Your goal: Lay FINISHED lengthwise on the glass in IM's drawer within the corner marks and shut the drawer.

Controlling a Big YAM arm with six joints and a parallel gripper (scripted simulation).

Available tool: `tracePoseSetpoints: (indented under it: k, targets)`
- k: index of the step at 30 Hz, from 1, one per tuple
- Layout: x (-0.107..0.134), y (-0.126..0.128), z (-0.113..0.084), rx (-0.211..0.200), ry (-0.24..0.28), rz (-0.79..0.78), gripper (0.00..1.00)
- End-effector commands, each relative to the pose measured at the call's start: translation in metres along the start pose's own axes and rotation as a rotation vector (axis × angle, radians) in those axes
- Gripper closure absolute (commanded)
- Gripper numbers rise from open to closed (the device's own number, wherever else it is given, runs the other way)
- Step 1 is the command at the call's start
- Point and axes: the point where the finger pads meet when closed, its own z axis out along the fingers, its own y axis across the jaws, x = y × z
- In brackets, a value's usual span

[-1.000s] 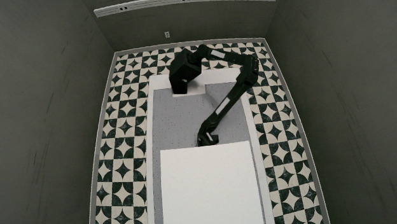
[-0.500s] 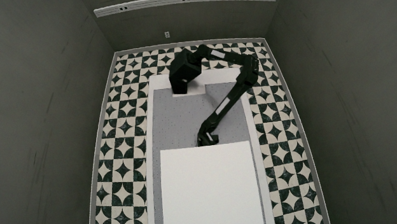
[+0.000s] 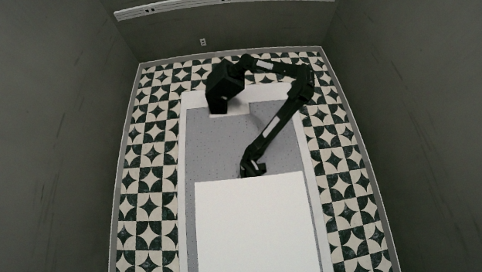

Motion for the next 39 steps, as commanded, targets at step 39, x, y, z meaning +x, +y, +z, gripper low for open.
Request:
tracePoseSetpoints:
  k: [39]
  targets:
    - [0.006,-0.004,-0.061,0.012,0.007,0.0,0.69]
